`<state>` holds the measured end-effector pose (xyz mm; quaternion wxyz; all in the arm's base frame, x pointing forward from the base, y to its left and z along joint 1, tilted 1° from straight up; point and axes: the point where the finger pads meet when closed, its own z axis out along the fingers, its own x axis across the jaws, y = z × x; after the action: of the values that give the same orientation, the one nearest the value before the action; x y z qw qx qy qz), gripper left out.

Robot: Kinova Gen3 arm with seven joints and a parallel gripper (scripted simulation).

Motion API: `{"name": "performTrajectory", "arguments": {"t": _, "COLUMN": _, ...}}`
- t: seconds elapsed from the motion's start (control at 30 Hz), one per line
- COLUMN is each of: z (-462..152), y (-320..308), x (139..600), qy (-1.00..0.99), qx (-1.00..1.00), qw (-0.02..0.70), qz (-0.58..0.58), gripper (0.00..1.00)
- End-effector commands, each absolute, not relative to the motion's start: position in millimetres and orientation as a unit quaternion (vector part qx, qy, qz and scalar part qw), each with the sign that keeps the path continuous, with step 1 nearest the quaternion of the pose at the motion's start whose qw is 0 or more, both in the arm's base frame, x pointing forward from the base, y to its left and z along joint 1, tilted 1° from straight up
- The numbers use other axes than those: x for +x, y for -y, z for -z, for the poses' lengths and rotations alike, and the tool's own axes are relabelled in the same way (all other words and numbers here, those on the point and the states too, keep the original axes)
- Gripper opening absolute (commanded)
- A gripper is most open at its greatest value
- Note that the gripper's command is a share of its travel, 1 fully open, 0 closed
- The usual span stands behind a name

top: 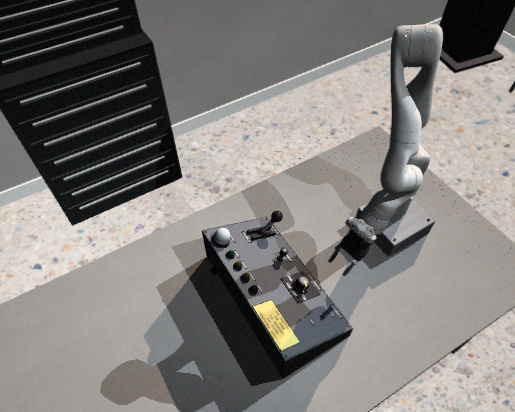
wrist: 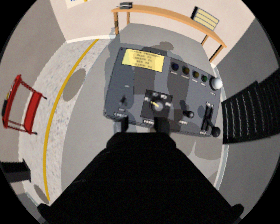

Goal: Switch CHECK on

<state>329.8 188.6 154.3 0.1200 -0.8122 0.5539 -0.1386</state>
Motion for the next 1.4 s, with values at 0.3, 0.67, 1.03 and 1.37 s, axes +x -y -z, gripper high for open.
{"name": "performTrajectory", "arguments": {"t": 0.3, "z": -154, "y": -186, "x": 327, "qy": -0.557, "qx": -0.81, "qw": 0.116, "qz": 0.14, "gripper": 1.0}}
{"name": "performTrajectory", "arguments": {"t": 0.67, "z": -154, "y": -185, "x": 328, "qy": -0.557, "qx": -0.81, "qw": 0.116, "qz": 0.139, "gripper": 1.0}}
{"name": "performTrajectory", "arguments": {"t": 1.03, "z": -152, "y": -174, "x": 332, "qy": -0.557, "qx": -0.812, "qw": 0.111, "qz": 0.136, "gripper": 1.0}}
{"name": "performTrajectory", "arguments": {"t": 1.37, "z": -147, "y": -133, "x": 345, "qy": -0.559, "qx": -0.813, "qw": 0.1, "qz": 0.125, "gripper": 1.0}}
